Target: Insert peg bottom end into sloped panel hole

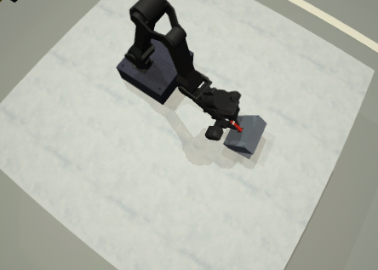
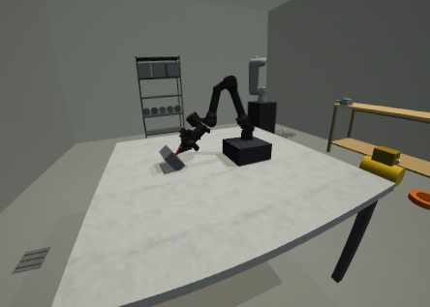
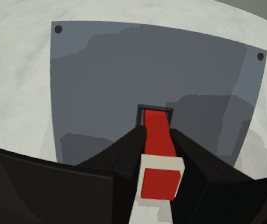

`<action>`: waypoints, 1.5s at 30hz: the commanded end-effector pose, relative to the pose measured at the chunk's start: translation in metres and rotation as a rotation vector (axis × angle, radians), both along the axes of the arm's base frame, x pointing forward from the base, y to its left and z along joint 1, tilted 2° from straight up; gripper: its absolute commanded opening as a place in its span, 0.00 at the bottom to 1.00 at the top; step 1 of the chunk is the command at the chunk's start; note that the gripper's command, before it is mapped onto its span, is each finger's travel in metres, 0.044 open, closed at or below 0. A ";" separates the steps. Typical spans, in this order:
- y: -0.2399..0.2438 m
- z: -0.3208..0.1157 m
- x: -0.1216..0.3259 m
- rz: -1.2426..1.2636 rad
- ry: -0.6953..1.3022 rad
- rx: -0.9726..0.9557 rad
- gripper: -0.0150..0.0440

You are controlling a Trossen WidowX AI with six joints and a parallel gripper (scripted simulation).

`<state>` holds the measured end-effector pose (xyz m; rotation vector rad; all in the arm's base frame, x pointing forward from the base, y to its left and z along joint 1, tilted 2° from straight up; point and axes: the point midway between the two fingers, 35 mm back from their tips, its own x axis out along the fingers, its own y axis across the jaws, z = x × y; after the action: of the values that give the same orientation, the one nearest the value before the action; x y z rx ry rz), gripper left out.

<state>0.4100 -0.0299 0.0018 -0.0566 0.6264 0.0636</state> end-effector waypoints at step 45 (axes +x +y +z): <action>-0.002 0.023 -0.023 -0.004 -0.002 -0.001 1.00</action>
<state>0.3897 -0.0329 0.0226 -0.0541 0.6254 0.0533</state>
